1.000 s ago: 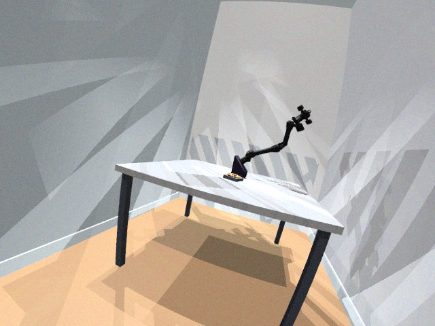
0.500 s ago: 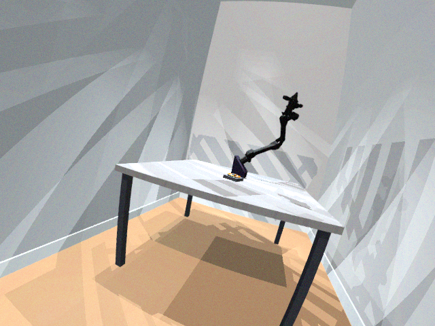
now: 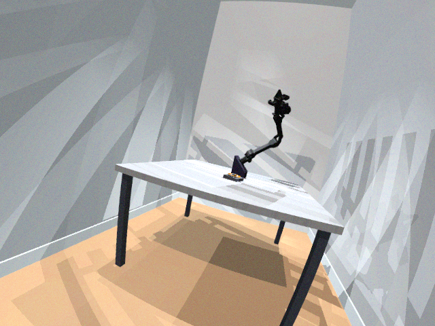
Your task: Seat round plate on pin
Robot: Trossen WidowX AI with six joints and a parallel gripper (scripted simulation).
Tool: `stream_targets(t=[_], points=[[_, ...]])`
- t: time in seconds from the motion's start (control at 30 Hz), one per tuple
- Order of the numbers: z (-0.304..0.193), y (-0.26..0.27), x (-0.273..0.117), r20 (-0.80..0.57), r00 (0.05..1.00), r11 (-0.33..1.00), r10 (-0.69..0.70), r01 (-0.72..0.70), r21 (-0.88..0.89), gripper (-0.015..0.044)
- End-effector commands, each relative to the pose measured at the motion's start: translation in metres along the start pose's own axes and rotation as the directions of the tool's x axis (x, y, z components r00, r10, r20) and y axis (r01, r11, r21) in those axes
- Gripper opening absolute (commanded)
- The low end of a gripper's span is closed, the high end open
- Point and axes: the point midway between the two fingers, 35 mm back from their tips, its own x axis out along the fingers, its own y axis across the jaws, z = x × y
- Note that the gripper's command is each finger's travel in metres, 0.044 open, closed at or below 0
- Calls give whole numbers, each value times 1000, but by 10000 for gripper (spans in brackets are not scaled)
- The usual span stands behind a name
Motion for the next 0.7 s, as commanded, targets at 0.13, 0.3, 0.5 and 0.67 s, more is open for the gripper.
stream_targets(t=[0.13,0.3,0.5,0.67], points=[[10,139,2,70,920,902,386,-393,182,0],[21,219,-18,123,791,745,599,-607,278,0],[36,307,-63,189,563,468,805,-797,382,0],[49,370,-116,242,320,183,916,-870,458,0]])
